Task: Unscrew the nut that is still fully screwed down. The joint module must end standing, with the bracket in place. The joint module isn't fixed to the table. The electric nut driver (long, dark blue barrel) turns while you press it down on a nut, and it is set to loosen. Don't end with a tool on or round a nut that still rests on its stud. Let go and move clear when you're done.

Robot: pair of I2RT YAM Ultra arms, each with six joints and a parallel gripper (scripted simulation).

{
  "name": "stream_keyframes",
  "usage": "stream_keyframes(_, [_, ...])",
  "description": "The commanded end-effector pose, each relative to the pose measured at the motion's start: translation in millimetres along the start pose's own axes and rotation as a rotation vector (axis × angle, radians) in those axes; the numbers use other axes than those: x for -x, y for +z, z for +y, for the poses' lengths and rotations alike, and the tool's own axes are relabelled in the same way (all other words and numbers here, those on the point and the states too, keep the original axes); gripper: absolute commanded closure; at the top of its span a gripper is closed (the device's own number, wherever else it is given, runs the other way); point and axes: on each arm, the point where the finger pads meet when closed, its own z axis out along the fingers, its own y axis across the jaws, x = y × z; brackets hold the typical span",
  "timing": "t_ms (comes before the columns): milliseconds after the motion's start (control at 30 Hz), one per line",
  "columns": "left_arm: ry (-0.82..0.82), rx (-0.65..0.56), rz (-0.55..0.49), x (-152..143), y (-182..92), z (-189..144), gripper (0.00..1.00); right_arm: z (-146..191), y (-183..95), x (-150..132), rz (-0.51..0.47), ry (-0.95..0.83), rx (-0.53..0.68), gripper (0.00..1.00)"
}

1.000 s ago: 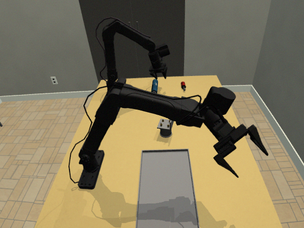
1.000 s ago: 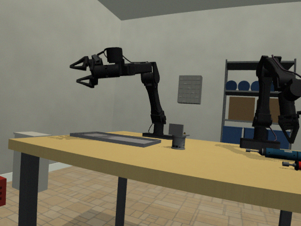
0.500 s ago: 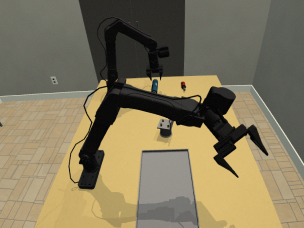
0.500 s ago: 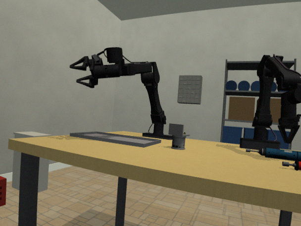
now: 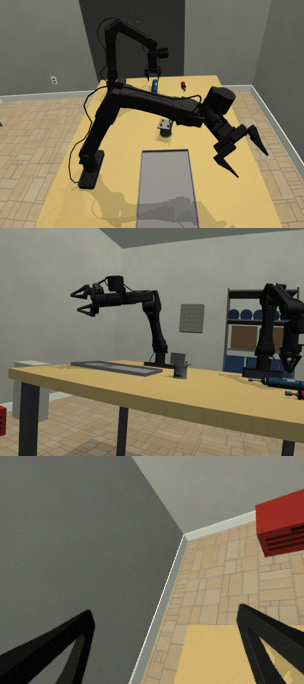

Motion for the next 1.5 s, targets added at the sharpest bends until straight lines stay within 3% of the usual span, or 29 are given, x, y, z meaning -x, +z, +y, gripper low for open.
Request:
stream_keyframes(0, [-0.007,-0.039,-0.006,-0.1,-16.9,-11.0,0.35,2.2,-1.4,5.4,-0.006,0.011,0.005,0.00])
stream_keyframes(167, [-0.007,-0.039,-0.007,0.0,-16.9,-10.9,0.35,2.2,-1.4,5.4,-0.006,0.011,0.005,0.00])
stream_keyframes(200, [-0.007,-0.039,-0.007,0.0,-16.9,-10.9,0.35,2.2,-1.4,5.4,-0.006,0.011,0.005,0.07])
stream_keyframes(733, [-0.006,-0.039,-0.007,0.0,-16.9,-10.9,0.35,2.2,-1.4,5.4,-0.006,0.011,0.005,0.07])
stream_keyframes(767, [-0.006,-0.039,-0.007,0.0,-16.9,-10.9,0.35,2.2,-1.4,5.4,-0.006,0.011,0.005,0.14])
stream_keyframes(1300, [-0.006,-0.039,-0.007,0.0,-16.9,-10.9,0.35,2.2,-1.4,5.4,-0.006,0.011,0.005,0.14])
stream_keyframes(1467, [-0.006,-0.039,-0.007,0.0,-16.9,-10.9,0.35,13.3,-48.7,-13.0,0.033,-0.038,0.074,0.14])
